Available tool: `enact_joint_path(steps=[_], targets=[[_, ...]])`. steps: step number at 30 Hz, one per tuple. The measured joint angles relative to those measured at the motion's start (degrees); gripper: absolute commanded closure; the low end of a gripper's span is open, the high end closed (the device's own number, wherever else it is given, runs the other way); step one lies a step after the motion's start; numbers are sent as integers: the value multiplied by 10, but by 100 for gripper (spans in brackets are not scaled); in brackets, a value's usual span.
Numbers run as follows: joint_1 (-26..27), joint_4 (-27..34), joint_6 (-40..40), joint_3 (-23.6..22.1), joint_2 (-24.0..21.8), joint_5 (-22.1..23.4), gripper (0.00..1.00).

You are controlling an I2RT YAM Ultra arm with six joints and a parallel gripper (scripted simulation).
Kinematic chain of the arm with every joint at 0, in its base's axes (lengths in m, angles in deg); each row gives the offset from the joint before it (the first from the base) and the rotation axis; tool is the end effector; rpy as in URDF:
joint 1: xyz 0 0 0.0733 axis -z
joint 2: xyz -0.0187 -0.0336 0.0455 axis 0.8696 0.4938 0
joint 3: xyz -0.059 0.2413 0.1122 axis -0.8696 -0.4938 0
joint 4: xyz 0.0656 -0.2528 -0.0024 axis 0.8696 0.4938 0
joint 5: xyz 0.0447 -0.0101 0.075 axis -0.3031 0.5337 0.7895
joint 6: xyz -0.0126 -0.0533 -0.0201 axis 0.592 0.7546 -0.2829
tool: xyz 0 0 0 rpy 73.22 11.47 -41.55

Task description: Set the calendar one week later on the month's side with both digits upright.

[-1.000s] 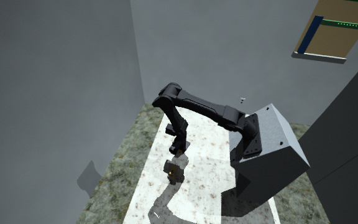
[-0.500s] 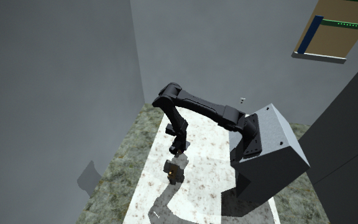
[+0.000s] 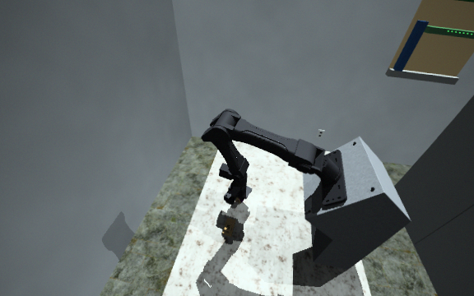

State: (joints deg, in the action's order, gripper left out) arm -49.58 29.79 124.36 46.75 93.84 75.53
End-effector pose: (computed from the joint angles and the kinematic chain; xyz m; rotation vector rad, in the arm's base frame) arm 0.3990 -0.0656 0.0931 -1.4229 1.8113 -0.6051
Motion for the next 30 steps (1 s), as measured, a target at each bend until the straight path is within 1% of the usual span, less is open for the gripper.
enact_joint_path(steps=[9,16,18,22,26,28,30], targets=[[0,0,0,-5,-5,0,74],[6,5,3,-36,-49,0,74],[10,10,5,-55,-73,2,74],[22,32,12,-96,-139,9,74],[35,55,18,-124,-200,16,74],[39,65,21,-132,-220,20,74],[41,73,24,-137,-231,23,74]])
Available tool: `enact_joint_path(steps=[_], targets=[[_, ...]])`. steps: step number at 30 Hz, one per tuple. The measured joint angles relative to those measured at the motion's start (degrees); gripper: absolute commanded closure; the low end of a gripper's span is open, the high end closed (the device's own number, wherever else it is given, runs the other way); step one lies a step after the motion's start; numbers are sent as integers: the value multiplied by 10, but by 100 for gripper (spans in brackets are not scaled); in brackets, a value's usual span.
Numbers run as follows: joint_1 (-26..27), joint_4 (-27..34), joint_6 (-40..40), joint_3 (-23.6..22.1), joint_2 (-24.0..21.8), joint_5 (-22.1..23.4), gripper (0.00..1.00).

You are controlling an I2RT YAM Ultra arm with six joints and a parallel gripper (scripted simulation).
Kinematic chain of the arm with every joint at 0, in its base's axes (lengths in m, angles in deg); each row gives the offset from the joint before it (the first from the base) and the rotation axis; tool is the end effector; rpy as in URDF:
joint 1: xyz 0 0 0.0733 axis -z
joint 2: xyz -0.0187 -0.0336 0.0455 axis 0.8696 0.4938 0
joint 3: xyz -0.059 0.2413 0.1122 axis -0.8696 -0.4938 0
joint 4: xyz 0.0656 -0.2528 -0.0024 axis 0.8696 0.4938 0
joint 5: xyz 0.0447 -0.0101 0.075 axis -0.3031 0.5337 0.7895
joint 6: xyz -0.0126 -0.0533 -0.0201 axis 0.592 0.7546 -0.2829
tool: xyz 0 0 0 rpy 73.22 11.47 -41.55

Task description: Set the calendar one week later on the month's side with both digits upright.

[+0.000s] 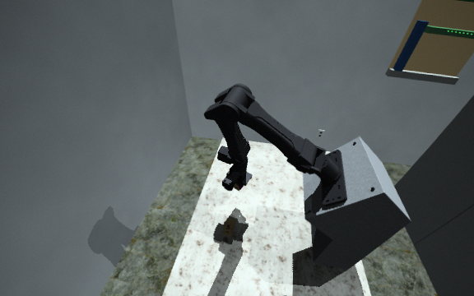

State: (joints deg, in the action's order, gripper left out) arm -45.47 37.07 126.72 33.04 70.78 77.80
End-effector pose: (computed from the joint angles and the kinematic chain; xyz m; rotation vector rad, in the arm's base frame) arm 0.3256 -0.0743 0.1583 -1.3975 1.7889 -0.6563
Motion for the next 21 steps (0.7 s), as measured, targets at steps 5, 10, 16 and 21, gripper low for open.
enact_joint_path(steps=[5,10,16,21], targets=[[2,16,3,-3,-3,3,74],[2,20,4,-3,-3,4,74],[2,21,-2,-3,-3,5,74],[2,22,-23,-3,-3,5,74]])
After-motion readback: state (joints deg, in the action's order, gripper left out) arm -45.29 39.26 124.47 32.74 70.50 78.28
